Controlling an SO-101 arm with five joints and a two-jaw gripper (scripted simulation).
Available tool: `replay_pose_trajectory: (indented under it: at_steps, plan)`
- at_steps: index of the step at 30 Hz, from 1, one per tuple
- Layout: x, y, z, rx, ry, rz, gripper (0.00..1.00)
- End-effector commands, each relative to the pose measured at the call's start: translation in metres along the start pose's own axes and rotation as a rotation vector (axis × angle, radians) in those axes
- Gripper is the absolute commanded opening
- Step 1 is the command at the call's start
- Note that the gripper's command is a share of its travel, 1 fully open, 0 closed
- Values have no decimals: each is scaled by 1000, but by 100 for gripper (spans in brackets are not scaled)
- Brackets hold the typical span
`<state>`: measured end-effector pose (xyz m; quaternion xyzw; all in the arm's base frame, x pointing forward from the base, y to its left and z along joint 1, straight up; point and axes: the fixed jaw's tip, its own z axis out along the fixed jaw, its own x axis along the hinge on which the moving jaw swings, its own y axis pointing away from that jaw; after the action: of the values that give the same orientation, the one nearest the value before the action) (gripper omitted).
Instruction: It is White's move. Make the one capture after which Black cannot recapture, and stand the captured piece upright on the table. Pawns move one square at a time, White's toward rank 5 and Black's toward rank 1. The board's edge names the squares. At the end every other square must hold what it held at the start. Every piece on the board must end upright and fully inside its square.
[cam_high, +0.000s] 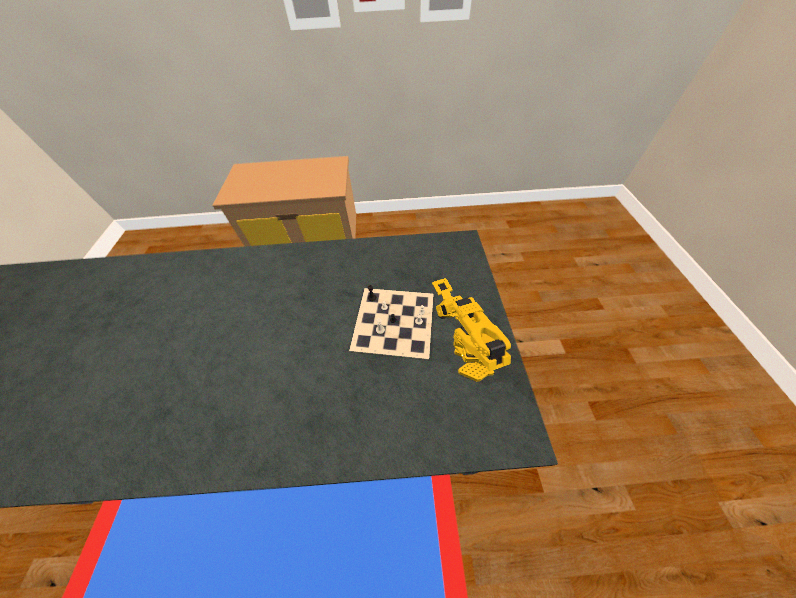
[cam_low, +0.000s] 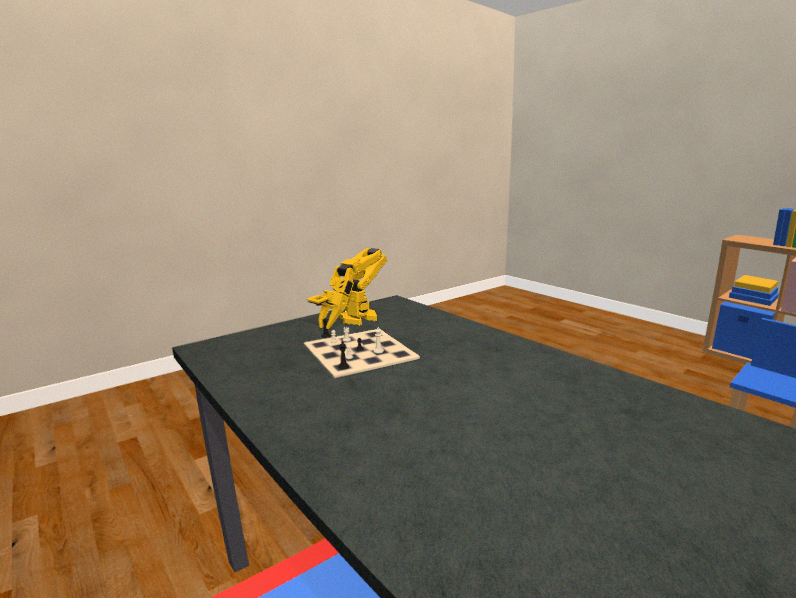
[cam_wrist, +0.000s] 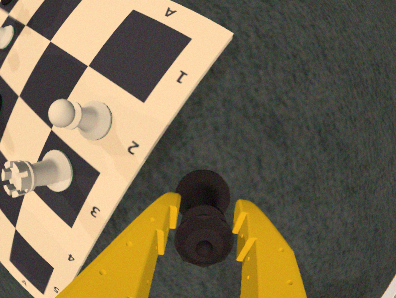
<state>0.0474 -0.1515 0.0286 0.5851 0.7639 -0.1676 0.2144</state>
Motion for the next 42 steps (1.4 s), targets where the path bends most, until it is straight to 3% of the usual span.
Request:
replay_pose_trajectory:
  at_steps: [1, 31, 42]
  plan:
    - [2, 3, 1, -10, 11, 2, 12]
    - [2, 3, -5, -9, 11, 5, 12]
    - [-10, 2, -24, -9, 11, 5, 12]
